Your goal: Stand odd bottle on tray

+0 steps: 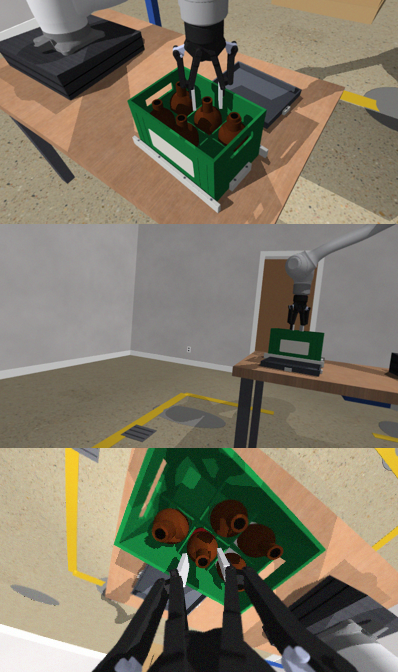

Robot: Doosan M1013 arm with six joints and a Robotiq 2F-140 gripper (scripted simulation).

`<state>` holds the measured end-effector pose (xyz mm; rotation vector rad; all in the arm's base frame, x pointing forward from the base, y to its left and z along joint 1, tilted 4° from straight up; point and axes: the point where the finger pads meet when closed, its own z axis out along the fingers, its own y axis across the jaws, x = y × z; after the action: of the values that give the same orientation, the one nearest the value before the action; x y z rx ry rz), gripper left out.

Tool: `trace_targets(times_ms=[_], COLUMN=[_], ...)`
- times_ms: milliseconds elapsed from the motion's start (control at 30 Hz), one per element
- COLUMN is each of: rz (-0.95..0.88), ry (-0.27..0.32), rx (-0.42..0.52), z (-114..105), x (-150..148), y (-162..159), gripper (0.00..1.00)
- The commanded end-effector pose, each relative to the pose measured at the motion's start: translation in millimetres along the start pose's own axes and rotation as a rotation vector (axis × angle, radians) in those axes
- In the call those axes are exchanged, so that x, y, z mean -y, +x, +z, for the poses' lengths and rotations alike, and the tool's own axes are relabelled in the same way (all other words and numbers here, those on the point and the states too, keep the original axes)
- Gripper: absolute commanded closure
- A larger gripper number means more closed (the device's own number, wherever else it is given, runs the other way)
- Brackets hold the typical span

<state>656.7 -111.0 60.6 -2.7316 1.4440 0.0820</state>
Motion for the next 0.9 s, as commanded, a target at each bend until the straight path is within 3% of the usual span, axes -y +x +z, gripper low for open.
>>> trace_targets(times_ms=[0,267,300,867], rz=[0.0,0.0,0.0,0.0], ry=[0.0,0.0,0.0,0.0], rx=[0.0,0.0,0.0,0.0], z=[-0.1,-0.1,-0.1,-0.1], x=[0.0,0.0,0.0,0.0], y=[0.0,0.0,0.0,0.0], gripper=[0.62,0.62,1.0,1.0])
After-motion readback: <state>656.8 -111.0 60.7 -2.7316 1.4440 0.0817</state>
